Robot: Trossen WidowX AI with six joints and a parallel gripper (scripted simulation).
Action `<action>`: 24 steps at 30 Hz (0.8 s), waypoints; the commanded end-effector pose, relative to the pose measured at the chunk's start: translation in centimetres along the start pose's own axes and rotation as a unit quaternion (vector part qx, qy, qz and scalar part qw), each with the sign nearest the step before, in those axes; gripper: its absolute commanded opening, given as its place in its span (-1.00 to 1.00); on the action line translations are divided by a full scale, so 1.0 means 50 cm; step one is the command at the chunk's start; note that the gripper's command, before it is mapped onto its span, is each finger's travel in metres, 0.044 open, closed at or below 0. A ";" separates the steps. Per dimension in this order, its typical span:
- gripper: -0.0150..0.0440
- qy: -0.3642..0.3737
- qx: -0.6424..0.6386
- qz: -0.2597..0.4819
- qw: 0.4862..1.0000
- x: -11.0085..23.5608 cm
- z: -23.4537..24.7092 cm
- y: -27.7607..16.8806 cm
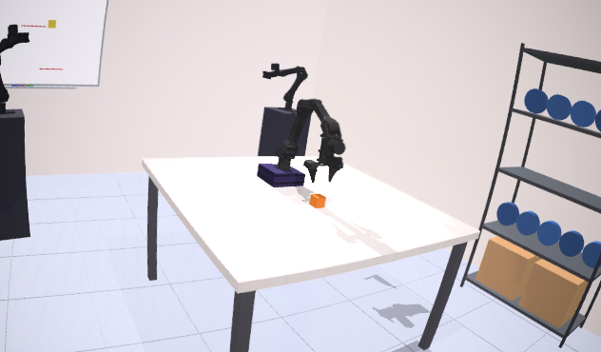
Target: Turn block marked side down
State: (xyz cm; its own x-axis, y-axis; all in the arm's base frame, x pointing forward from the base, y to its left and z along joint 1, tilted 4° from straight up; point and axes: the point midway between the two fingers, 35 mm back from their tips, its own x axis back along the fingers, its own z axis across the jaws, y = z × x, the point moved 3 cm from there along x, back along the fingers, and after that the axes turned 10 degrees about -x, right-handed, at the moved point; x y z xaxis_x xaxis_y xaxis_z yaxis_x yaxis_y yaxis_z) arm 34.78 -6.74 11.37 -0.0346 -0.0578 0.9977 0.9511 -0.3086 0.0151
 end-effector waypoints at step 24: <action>1.00 -0.004 0.003 0.006 1.000 -0.124 -0.002 0.000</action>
State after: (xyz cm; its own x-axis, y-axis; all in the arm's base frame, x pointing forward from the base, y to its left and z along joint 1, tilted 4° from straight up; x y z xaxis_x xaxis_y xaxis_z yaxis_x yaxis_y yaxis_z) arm 35.02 -6.45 5.84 -0.0249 -0.0589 0.9980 0.9541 -0.2994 0.0061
